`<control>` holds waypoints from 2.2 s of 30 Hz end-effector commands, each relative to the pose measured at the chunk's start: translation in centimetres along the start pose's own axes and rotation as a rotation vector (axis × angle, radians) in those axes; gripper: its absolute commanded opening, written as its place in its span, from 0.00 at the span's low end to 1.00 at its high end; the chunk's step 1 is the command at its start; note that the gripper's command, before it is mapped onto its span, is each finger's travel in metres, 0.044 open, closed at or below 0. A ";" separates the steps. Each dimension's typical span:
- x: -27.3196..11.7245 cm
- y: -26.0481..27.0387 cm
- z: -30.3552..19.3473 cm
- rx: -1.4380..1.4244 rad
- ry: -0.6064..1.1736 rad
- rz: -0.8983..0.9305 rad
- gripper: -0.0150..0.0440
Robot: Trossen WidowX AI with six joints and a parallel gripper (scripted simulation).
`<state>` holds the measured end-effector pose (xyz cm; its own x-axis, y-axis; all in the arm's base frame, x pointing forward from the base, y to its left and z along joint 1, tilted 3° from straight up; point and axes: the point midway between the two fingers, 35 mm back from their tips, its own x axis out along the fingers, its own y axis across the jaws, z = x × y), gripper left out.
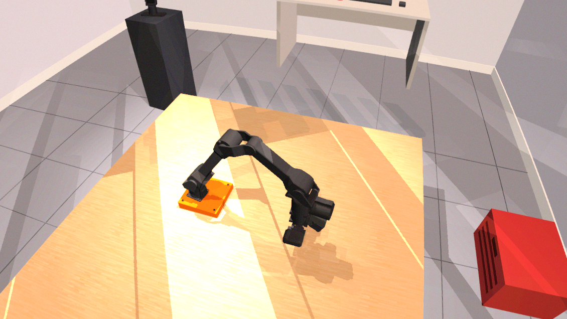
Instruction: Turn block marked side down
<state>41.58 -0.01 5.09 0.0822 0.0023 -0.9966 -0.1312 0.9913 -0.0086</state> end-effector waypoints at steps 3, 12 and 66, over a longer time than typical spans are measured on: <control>-2.7 -0.1 0.0 0.002 -0.002 -0.004 0.25; -2.6 -0.1 0.2 0.004 -0.050 -0.003 0.25; 0.9 -0.3 0.7 0.008 -0.773 -0.004 0.25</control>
<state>42.55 -0.22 4.85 0.7232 0.0788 -0.6861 -0.1231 0.9923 -0.0158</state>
